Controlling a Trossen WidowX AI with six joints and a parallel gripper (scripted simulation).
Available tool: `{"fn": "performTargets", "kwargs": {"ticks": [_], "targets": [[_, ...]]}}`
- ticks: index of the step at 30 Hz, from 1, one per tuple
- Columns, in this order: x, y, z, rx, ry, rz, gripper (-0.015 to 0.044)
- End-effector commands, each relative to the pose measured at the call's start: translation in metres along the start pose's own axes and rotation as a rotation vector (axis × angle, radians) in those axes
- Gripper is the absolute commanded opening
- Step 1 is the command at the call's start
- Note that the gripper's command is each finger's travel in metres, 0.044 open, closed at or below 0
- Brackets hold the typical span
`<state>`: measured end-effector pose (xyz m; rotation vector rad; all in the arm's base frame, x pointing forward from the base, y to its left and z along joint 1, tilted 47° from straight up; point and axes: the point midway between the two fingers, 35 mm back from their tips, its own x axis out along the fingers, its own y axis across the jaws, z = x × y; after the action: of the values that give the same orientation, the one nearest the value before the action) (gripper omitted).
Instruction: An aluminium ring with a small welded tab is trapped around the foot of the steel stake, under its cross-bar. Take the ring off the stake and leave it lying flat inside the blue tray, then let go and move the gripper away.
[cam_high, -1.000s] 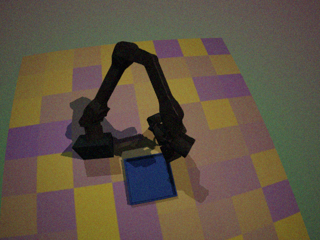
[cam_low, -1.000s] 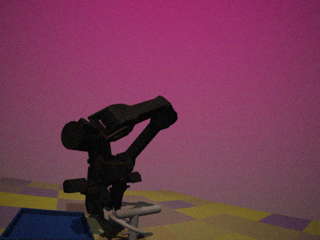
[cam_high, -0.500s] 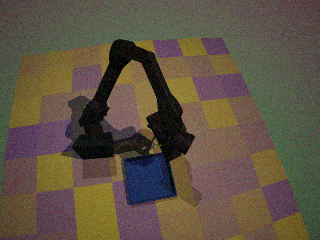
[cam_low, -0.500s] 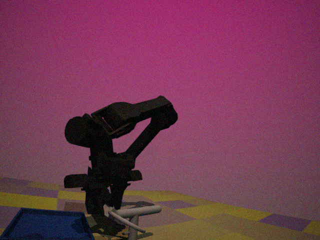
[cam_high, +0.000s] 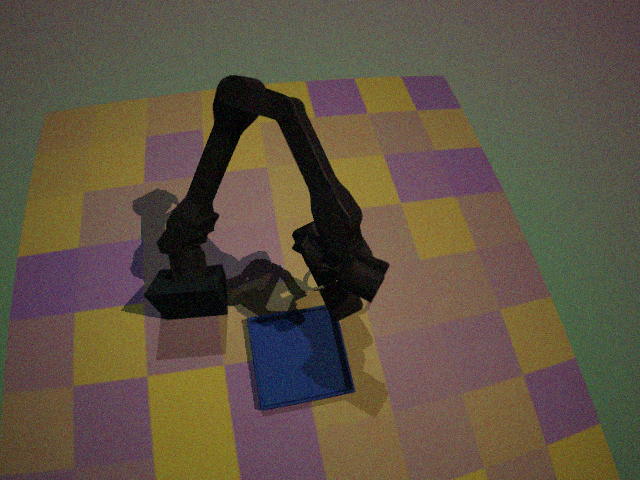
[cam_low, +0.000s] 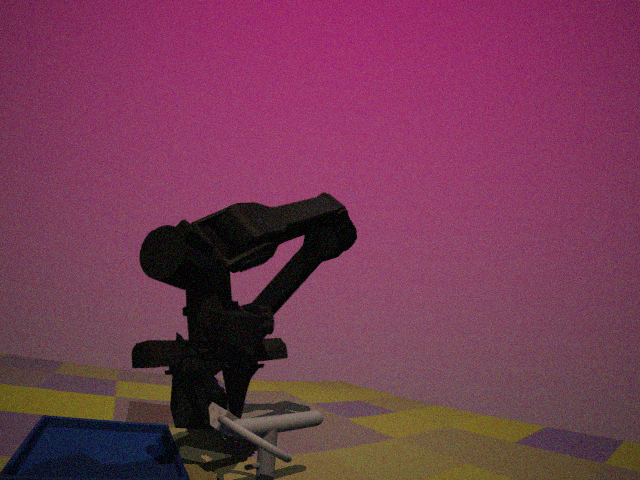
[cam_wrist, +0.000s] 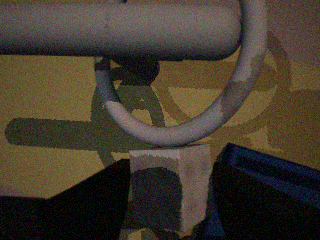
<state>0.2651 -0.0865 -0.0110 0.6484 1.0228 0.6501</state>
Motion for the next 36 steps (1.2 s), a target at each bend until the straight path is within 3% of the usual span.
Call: {"fn": "performTargets", "kwargs": {"ticks": [1, 36], "targets": [[-0.003, 0.002, 0.002, -0.010, -0.004, -0.019, 0.0000], [-0.002, 0.027, 0.002, -0.046, -0.001, -0.180, 0.0000]]}}
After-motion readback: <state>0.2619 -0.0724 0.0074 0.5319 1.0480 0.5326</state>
